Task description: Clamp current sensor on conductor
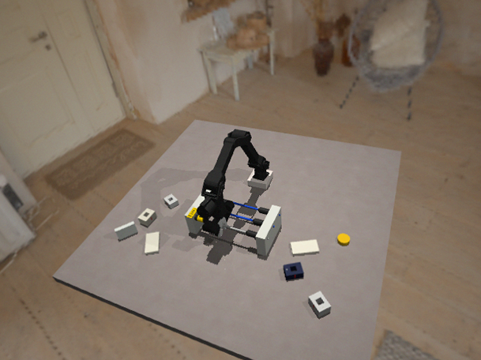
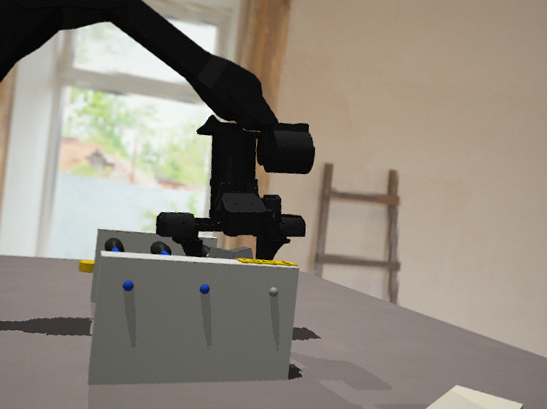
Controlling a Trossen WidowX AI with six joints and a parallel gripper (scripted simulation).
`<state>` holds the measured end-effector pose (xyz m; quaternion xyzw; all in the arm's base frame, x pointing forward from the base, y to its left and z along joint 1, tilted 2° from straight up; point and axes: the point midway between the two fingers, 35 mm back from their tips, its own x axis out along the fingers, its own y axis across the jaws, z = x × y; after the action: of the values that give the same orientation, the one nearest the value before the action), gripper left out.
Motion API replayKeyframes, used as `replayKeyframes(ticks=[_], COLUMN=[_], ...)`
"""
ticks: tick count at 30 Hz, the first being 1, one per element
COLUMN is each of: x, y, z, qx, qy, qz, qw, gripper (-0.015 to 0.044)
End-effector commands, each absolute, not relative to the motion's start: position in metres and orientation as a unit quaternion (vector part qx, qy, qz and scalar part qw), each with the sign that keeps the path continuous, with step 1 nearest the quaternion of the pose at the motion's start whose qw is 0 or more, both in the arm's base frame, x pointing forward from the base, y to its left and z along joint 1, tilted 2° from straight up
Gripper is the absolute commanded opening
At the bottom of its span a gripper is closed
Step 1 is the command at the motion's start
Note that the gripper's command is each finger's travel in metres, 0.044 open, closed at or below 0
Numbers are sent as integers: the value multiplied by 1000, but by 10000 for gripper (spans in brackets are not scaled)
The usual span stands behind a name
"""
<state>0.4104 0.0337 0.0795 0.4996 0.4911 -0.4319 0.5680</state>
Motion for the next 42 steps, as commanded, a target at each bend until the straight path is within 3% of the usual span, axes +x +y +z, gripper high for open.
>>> replayKeyframes(ticks=[1,15,25,42], x=[411,411,411,411], y=[34,34,34,34], z=[80,80,80,80], qx=[500,500,500,500], qy=[491,491,491,491], qz=[-432,-432,-432,-432], qw=[568,568,568,568], gripper=[341,247,0,0])
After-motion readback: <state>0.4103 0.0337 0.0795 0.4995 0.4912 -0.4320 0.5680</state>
